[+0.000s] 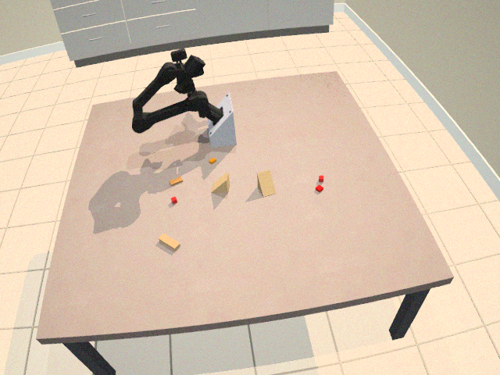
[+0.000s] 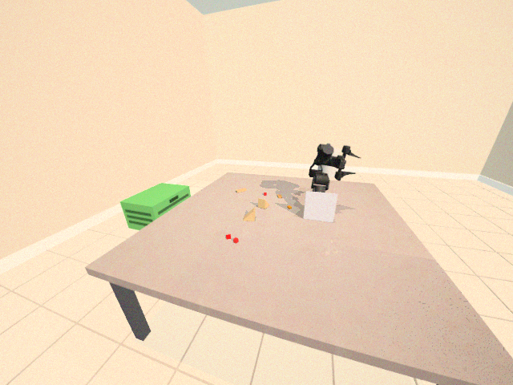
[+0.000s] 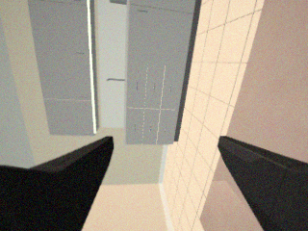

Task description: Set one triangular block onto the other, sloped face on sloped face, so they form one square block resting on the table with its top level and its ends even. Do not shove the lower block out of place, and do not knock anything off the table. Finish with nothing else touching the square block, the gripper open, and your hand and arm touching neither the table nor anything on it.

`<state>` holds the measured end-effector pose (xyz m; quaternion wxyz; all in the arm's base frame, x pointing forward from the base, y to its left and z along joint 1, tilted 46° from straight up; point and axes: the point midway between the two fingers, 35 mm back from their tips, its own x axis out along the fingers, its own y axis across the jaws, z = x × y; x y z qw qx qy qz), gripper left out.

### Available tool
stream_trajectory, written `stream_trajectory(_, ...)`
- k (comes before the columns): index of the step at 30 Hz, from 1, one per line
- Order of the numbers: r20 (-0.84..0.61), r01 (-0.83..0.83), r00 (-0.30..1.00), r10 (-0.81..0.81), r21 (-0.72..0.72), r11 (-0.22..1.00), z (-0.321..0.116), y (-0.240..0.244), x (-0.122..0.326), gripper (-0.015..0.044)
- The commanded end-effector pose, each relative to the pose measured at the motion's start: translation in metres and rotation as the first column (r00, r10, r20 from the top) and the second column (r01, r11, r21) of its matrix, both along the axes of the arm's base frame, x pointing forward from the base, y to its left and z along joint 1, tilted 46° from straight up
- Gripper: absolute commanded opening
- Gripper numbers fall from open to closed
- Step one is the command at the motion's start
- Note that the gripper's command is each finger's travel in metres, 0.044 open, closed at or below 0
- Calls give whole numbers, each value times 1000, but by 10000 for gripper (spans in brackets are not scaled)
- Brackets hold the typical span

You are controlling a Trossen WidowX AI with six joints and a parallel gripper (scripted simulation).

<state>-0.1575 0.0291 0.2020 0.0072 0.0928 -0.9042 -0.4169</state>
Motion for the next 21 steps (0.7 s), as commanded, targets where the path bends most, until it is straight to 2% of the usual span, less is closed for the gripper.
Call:
stream_trajectory(1,12,5,1000,-5,-11,1000,-1,2,0,426)
stream_trajectory(6,326,198,940,-102,-275,941,-19,47,12,440)
stream_trajectory(9,524,376,843,-121,-413,829,-34,76,32,440)
stream_trajectory(12,691,562,716,-95,-491,665,-50,101,60,440)
stream_trajectory(16,851,782,525,6,-485,392,-71,126,108,440)
stream_trajectory(21,928,937,324,185,-342,76,-94,141,171,440)
